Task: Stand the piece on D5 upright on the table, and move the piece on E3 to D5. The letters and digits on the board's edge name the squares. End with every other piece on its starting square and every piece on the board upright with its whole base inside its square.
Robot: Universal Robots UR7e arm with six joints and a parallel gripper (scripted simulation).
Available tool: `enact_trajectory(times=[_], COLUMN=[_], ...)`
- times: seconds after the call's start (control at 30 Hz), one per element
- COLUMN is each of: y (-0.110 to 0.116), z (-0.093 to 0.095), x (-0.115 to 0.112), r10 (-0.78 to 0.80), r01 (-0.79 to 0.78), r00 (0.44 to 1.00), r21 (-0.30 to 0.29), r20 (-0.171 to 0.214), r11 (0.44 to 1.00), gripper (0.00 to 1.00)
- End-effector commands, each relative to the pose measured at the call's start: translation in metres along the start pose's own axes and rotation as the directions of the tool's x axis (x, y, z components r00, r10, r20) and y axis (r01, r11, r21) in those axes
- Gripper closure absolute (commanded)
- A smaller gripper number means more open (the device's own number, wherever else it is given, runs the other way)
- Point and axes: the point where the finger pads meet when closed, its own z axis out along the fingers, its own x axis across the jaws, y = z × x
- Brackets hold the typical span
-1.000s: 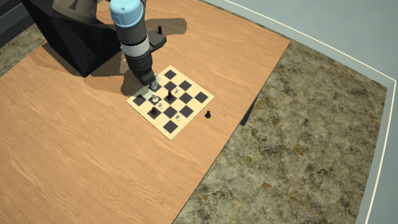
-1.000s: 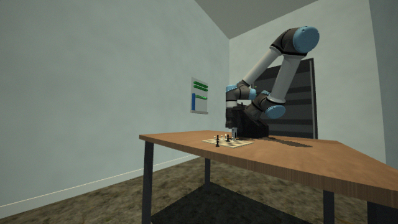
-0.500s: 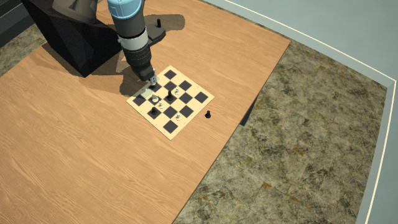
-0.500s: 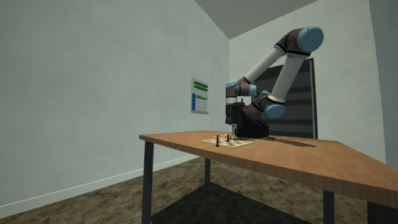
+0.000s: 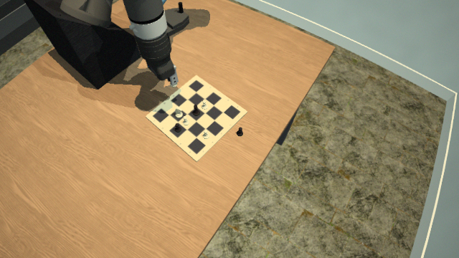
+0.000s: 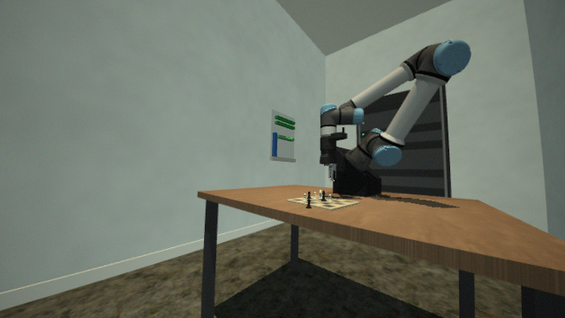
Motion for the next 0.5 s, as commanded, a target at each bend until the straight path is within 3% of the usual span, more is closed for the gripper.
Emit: enact_trajectory(times=[0.0, 0.47], y=[-0.0004, -0.0004], z=[-0.0173, -0.0205], x=[-0.001, -0.001], r10=[0.0, 0.0], r01=[0.0, 0.0], r00=[1.0, 1.0], r21=[0.001, 0.001], r20=[0.002, 0.002], r11=[1.0, 1.0], gripper=[1.0, 1.0])
